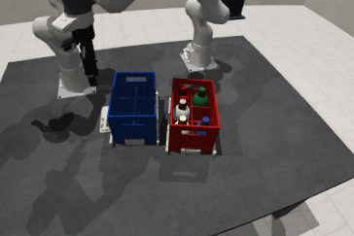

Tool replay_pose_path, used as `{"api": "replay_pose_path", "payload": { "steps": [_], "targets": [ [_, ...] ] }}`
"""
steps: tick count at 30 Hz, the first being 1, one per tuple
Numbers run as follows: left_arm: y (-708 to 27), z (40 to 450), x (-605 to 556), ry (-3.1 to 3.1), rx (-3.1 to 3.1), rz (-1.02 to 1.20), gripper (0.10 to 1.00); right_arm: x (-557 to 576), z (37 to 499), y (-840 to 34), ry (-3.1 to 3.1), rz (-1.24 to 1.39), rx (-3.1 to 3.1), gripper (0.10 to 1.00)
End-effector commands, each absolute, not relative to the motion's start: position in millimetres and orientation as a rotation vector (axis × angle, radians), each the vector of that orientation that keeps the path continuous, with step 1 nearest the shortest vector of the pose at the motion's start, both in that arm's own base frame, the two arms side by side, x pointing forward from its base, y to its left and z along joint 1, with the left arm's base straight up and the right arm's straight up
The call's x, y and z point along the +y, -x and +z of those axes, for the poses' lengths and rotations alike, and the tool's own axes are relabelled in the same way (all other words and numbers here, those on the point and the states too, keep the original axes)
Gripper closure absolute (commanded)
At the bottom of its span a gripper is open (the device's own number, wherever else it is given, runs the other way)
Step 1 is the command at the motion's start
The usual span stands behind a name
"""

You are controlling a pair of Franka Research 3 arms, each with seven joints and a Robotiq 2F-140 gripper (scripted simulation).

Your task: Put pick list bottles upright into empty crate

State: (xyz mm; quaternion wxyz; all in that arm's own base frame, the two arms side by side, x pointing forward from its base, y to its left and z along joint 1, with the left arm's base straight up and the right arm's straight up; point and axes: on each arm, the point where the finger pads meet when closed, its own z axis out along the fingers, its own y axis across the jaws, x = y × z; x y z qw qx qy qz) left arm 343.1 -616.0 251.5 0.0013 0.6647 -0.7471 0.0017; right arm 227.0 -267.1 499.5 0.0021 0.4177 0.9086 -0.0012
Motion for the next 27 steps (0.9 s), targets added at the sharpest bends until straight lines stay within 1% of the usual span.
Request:
{"api": "replay_pose_path", "payload": {
  "steps": [1, 25, 27],
  "targets": [
    [-343.6, 250.0, -615.0, -2.093, -2.343, 0.0, 0.656, -266.1, 499.1, -226.5, -1.318, -0.002, 2.851, 0.098],
    [-343.6, 250.0, -615.0, -2.093, -2.343, 0.0, 0.656, -266.1, 499.1, -226.5, -1.318, -0.002, 2.851, 0.098],
    [-347.4, 252.6, -606.1, -2.17, -2.272, 0.0, 0.656, -266.1, 499.1, -226.5, -1.318, -0.002, 2.851, 0.098]
  ]
}}
